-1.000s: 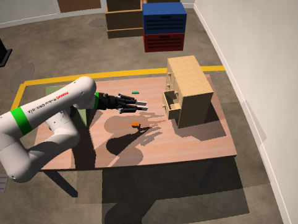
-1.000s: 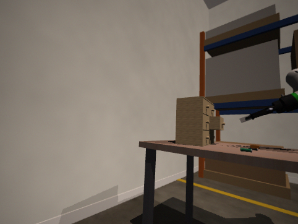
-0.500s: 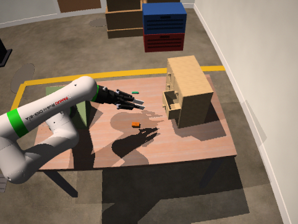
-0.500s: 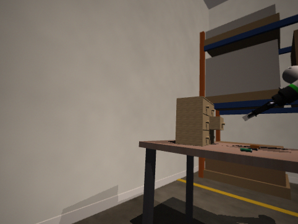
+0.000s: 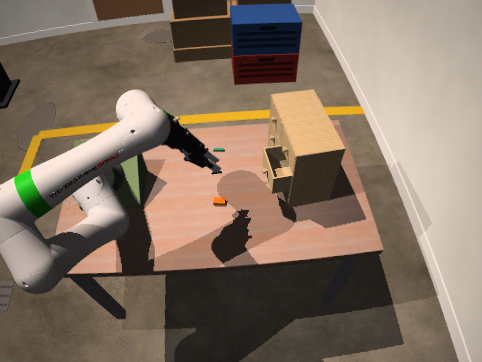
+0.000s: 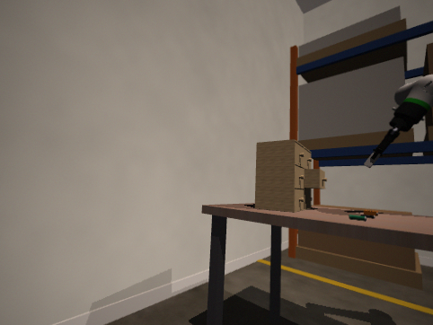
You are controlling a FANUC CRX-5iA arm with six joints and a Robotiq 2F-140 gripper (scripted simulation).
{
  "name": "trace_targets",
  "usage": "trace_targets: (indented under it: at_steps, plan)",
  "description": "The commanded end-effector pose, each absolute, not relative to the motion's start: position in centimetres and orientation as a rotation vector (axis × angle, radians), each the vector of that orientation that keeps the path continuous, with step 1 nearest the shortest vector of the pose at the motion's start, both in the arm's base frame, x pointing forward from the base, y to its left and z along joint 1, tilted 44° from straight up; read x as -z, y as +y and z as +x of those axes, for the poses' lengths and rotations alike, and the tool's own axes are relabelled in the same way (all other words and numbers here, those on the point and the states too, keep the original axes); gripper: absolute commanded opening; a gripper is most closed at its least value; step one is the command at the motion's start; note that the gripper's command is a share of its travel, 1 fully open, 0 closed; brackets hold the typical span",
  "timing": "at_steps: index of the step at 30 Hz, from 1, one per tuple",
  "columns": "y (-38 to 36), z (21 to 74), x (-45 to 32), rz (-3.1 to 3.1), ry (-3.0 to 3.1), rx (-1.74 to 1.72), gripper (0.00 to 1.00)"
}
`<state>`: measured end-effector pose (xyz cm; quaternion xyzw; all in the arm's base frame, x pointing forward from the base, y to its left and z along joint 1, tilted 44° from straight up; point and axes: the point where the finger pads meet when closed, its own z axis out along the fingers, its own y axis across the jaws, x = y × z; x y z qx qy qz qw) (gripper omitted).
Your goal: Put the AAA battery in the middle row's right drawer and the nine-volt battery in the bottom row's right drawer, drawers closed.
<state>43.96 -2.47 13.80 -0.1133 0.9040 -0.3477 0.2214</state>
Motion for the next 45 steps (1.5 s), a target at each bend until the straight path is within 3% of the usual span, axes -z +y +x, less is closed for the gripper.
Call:
trace_targets:
  at_steps: [1, 39, 45]
  plan:
    - [-2.1, 42.9, -15.4, -0.209, 2.713, 1.069, 0.2]
    - [-0.2, 40.6, -17.5, -0.014, 3.029, 1.212, 0.2]
    - [-0.8, 43.2, -8.8, 0.02, 3.006, 1.231, 0.2]
